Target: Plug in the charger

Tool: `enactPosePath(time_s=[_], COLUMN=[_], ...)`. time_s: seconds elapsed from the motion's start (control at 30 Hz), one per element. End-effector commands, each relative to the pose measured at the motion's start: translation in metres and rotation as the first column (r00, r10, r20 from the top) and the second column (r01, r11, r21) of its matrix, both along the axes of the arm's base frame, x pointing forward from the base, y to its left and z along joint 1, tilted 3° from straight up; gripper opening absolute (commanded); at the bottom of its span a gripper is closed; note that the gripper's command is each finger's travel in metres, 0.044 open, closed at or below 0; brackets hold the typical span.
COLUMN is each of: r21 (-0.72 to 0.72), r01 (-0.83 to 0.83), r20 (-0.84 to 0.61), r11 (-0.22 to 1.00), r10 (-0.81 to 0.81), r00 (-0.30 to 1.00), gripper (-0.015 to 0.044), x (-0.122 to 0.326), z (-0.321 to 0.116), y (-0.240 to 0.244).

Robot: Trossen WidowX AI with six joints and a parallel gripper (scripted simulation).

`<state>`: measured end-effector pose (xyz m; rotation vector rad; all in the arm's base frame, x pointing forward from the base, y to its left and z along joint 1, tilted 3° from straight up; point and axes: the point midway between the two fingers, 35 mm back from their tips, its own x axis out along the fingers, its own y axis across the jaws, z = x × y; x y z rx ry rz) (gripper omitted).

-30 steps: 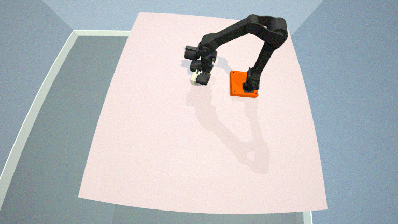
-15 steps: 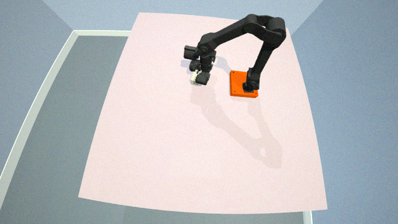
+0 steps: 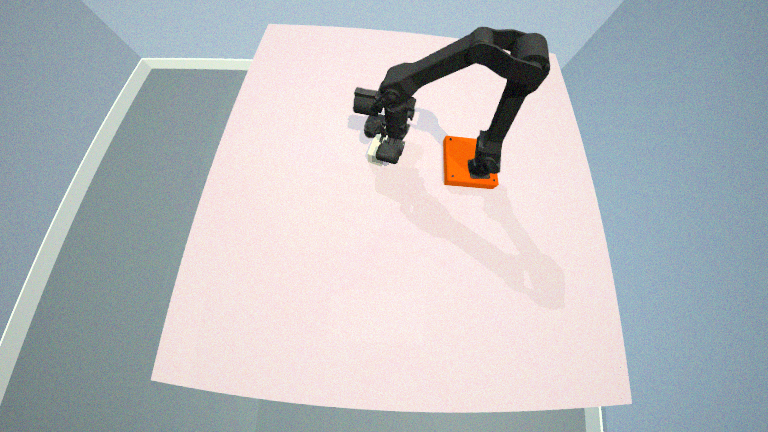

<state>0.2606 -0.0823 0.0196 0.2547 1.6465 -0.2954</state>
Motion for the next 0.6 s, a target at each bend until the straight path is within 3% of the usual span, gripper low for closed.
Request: enactPosePath(time_s=[0.0, 0.27, 0.57], r21=[0.0, 0.0, 0.0], r01=[0.0, 0.0, 0.0], r20=[0.0, 0.0, 0.0], r11=[1.0, 1.0, 1.0], r10=[0.0, 0.0, 0.0], r00=[1.0, 1.0, 1.0], gripper=[0.0, 0.0, 0.0236], x=[0.0001, 0.0001, 0.0001], z=[0.0, 0.0, 0.0], y=[0.0, 0.0, 0.0])
